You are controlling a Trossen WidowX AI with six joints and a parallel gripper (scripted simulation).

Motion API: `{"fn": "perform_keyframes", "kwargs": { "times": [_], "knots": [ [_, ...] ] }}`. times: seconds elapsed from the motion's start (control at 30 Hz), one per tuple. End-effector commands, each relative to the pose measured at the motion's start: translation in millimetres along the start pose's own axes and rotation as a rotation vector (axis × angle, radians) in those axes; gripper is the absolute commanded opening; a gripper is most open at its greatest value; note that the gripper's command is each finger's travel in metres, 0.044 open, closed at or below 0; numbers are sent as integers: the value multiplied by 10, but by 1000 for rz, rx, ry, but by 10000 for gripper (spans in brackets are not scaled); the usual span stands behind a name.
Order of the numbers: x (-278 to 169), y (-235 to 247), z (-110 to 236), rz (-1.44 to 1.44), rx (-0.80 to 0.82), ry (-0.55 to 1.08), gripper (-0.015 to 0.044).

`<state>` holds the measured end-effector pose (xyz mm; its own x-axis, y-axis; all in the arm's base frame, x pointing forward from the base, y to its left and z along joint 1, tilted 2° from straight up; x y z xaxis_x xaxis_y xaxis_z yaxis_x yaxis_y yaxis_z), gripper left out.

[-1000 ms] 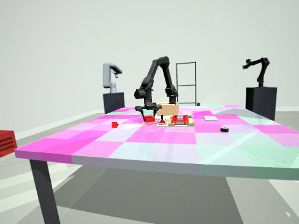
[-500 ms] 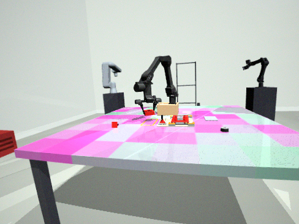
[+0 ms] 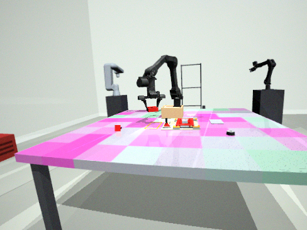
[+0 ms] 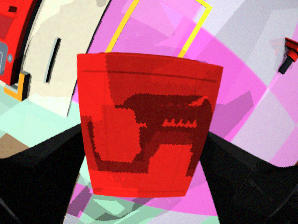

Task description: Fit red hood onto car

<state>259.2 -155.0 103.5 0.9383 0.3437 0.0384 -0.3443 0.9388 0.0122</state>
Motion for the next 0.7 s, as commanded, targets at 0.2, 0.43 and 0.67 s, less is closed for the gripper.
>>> {"fn": "perform_keyframes", "kwargs": {
  "times": [0.2, 0.43, 0.67],
  "knots": [
    [259, 212, 6, -41, 6, 1, 0],
    [506, 450, 20, -89, 0, 9, 0],
    [738, 709, 33, -144, -10, 13, 0]
  ]
}}
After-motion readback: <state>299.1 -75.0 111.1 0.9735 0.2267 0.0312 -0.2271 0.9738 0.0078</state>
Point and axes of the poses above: the point midway between the two fingers, 35 mm back from their tips, its own z axis back along the fingers, its own y axis across the jaws, x = y × z, the point moved 5 cm from there along z, back along the fingers, and after that the axes turned 4 degrees about -z, right-handed, at the moved point
